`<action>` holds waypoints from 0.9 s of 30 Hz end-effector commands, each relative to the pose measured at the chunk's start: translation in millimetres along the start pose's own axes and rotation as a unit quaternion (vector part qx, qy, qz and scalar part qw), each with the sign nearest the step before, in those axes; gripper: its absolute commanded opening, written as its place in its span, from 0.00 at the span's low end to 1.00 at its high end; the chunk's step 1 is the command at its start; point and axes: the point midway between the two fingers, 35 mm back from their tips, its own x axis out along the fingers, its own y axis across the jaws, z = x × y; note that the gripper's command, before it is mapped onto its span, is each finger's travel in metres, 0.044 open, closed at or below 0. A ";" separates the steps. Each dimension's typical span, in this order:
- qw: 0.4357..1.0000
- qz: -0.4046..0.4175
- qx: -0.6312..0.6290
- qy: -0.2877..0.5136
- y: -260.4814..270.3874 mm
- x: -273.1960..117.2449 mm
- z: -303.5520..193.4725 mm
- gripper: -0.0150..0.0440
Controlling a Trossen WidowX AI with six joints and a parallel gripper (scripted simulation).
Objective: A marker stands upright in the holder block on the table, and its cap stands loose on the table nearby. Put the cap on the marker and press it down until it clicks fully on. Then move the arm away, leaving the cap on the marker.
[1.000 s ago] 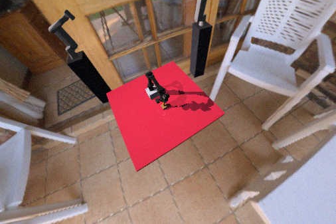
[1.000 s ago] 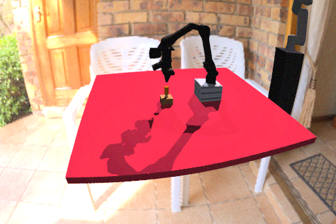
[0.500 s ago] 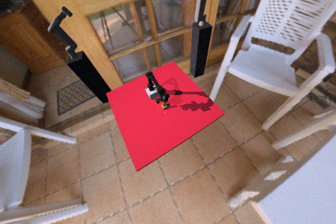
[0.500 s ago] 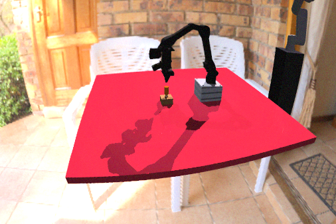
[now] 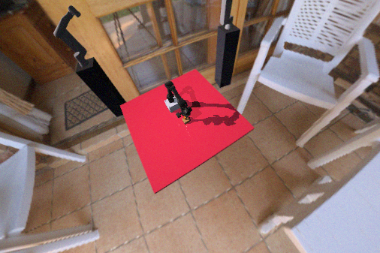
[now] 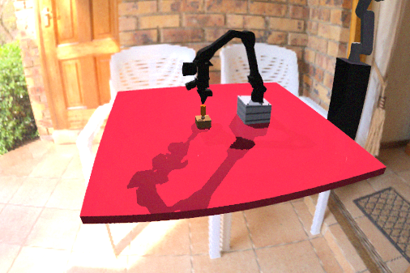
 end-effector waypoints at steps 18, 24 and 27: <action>1.000 0.001 0.000 -0.003 0.2 12.9 0.9 0.25; 1.000 0.001 0.000 -0.003 0.5 -39.0 5.1 0.25; 1.000 0.001 0.000 -0.003 0.2 -74.1 2.2 0.25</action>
